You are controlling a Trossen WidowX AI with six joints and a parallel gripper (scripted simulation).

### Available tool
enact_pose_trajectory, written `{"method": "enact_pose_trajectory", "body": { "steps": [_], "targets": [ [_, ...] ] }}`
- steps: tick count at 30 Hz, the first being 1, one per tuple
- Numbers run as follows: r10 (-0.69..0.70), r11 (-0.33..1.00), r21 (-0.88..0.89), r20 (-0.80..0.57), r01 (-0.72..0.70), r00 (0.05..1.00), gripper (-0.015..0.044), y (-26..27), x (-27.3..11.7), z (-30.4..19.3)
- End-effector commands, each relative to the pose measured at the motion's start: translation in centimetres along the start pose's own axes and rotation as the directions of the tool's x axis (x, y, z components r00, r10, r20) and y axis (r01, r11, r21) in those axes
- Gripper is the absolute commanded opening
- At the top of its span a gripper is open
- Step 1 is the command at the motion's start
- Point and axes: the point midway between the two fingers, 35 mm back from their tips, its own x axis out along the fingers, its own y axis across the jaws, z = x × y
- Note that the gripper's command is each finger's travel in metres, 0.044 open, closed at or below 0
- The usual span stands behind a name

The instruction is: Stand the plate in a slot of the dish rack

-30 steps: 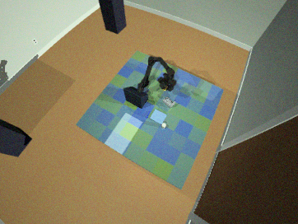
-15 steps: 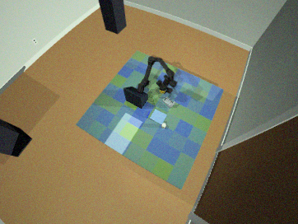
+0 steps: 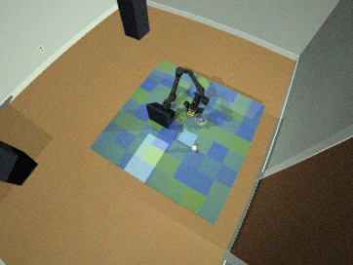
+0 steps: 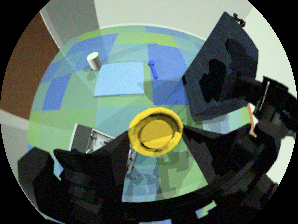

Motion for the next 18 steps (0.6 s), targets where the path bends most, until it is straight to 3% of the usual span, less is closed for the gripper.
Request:
{"method": "enact_pose_trajectory", "body": {
  "steps": [1,18],
  "targets": [
    [0.043,0.997,-0.067,0.101,-0.036,0.994,0.0,0.4,1.1,0.3],
    [0.283,0.931,-0.329,0.377,-0.158,0.882,0.0,2.1,3.9,-0.1]
  ]
}}
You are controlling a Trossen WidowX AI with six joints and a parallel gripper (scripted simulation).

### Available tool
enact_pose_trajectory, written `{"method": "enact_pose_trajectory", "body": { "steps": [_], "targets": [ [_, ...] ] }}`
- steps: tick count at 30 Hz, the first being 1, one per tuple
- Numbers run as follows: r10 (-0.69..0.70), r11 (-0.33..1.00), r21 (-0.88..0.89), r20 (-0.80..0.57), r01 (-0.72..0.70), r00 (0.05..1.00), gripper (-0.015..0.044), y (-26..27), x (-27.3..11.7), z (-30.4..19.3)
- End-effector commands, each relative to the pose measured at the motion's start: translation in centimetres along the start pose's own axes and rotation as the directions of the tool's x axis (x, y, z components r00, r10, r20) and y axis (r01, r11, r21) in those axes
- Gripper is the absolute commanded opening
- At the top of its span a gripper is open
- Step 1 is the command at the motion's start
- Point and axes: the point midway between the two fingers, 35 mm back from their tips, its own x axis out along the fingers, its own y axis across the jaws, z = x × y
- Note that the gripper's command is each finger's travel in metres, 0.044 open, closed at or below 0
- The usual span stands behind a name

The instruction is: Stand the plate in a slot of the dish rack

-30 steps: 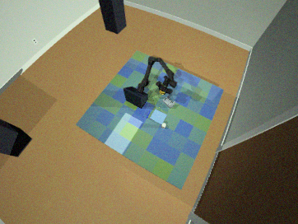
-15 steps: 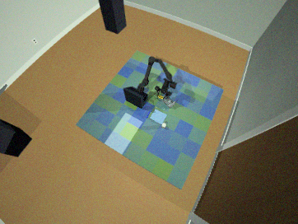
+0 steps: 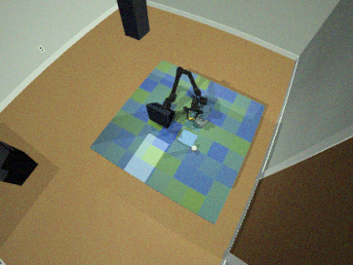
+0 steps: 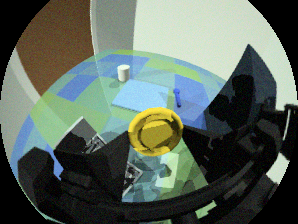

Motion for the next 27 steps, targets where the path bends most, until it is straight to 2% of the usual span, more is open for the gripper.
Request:
{"method": "enact_pose_trajectory", "body": {
  "steps": [1,14,27],
  "targets": [
    [0.068,0.997,-0.047,0.088,-0.064,0.994,0.0,0.5,0.3,-0.2],
    [0.257,0.961,-0.169,0.24,-0.221,0.936,0.0,1.3,0.4,-1.9],
    [0.491,0.868,-0.294,0.375,-0.401,0.787,0.0,2.0,-0.8,-3.4]
  ]
}}
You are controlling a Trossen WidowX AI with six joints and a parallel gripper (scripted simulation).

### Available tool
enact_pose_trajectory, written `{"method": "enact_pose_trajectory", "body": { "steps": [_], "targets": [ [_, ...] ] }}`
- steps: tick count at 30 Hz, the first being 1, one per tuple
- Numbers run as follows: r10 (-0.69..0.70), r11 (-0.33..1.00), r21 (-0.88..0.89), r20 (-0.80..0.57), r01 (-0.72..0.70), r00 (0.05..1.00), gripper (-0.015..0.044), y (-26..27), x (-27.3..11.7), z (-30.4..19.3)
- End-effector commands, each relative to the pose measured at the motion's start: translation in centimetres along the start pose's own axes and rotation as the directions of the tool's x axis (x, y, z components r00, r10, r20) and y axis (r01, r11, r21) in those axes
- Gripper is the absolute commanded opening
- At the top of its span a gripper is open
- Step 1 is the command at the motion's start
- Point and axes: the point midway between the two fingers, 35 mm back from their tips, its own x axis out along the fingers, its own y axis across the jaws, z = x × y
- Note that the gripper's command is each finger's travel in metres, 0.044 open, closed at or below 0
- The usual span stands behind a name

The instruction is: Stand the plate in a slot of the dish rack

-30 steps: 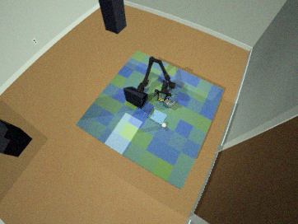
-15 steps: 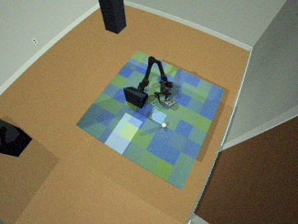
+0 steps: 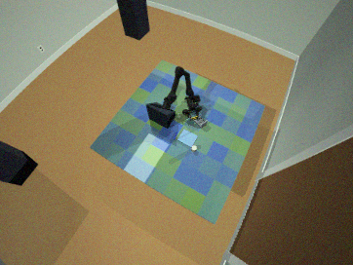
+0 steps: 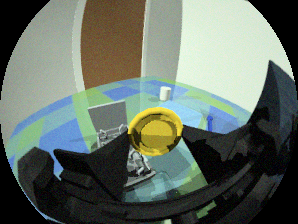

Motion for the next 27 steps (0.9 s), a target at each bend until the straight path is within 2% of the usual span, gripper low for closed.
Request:
{"method": "enact_pose_trajectory", "body": {
  "steps": [1,19,27],
  "targets": [
    [0.084,0.996,-0.006,0.074,-0.084,0.994,0.0,0.4,-0.7,0.0],
    [0.376,0.921,-0.023,0.305,-0.388,0.875,0.0,0.9,-5.0,-0.3],
    [0.385,0.917,-0.022,0.313,-0.398,0.868,0.0,0.9,-5.2,-0.2]
  ]
}}
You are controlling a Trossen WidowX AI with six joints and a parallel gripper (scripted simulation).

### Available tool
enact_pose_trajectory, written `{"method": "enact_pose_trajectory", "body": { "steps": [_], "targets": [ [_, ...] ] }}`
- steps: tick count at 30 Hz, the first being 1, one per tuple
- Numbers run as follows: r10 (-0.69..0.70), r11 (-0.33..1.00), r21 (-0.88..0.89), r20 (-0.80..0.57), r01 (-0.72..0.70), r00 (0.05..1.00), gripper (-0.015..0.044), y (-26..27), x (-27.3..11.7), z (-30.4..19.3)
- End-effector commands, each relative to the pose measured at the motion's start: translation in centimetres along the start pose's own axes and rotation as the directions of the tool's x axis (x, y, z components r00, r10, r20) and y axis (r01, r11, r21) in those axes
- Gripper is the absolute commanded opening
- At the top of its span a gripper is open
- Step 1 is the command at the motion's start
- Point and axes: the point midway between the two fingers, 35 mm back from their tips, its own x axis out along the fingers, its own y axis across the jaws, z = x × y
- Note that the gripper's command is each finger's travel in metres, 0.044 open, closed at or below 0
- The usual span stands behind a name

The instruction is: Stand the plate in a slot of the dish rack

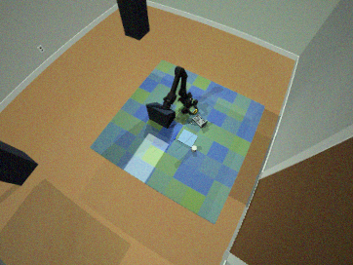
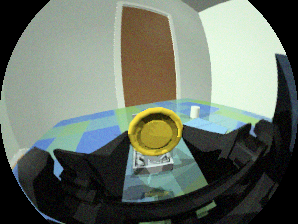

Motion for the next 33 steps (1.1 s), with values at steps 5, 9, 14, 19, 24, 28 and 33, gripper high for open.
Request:
{"method": "enact_pose_trajectory", "body": {
  "steps": [5,9,14,19,24,28,33],
  "targets": [
    [0.008,1.0,0.008,0.014,-0.008,1.0,0.0,0.0,0.0,0.1],
    [0.006,1.0,0.006,0.011,-0.006,1.0,0.0,0.1,0.3,-0.6],
    [0.005,1.0,0.005,0.009,-0.005,1.0,0.0,0.2,0.8,-1.6],
    [0.007,1.0,0.013,0.009,-0.007,1.0,0.0,0.3,1.5,-2.4],
    [0.009,1.0,0.016,0.009,-0.009,1.0,0.0,0.3,1.9,-2.9],
    [0.01,1.0,0.021,0.01,-0.01,1.0,0.0,0.4,2.7,-2.9],
    [0.011,1.0,0.022,0.011,-0.011,1.0,0.0,0.4,3.0,-2.8]
  ]
}}
